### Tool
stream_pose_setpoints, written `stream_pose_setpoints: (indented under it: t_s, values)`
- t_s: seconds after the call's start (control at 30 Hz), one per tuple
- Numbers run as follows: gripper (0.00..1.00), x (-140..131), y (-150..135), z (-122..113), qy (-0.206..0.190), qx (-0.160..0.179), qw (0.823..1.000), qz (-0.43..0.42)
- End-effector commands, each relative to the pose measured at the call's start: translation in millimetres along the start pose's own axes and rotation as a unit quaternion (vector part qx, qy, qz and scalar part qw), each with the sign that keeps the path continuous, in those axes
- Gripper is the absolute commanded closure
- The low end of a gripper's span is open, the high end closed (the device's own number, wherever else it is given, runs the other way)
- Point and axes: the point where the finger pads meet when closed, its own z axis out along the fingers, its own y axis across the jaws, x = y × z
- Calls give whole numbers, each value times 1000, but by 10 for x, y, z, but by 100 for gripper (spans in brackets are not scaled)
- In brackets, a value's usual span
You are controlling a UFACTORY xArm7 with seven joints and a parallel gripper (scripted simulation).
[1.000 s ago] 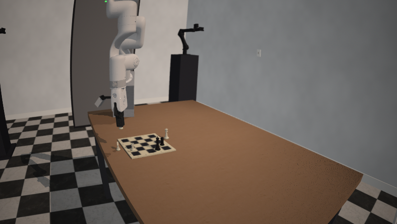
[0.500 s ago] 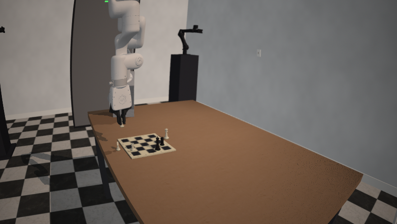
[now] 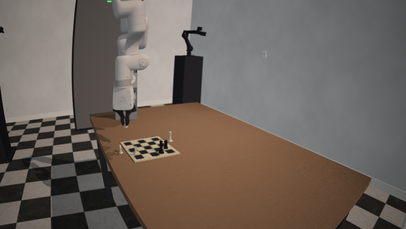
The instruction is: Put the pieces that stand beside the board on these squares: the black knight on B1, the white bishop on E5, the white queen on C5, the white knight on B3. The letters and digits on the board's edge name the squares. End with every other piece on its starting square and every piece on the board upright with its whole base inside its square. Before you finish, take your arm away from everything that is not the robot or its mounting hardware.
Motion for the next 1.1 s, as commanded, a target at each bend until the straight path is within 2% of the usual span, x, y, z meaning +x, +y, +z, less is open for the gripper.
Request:
stream_pose_setpoints:
  t_s: [0.0,0.13,0.27,0.33,0.37,0.47,0.53,0.67,0.83,0.9,0.93,1.0,1.03,1.07]
  values:
    - [100,65,-9,-14,-2,7,990,139]
    - [100,127,-19,-20,-2,7,967,254]
    - [100,184,-28,-26,-3,8,931,366]
    - [100,184,-28,-26,-3,8,931,366]
    - [100,197,-30,-28,-3,9,896,444]
    - [100,236,-37,-32,-3,9,870,493]
    - [100,259,-41,-35,-4,9,838,545]
    - [100,302,-49,-40,-5,10,768,641]
    - [100,346,-57,-45,-7,12,663,748]
    - [100,346,-57,-45,-7,12,663,748]
    - [100,353,-58,-46,-9,13,596,803]
    - [100,367,-61,-47,-10,13,569,822]
    - [100,373,-62,-48,-10,13,551,834]
    - [100,379,-63,-49,-11,14,526,851]
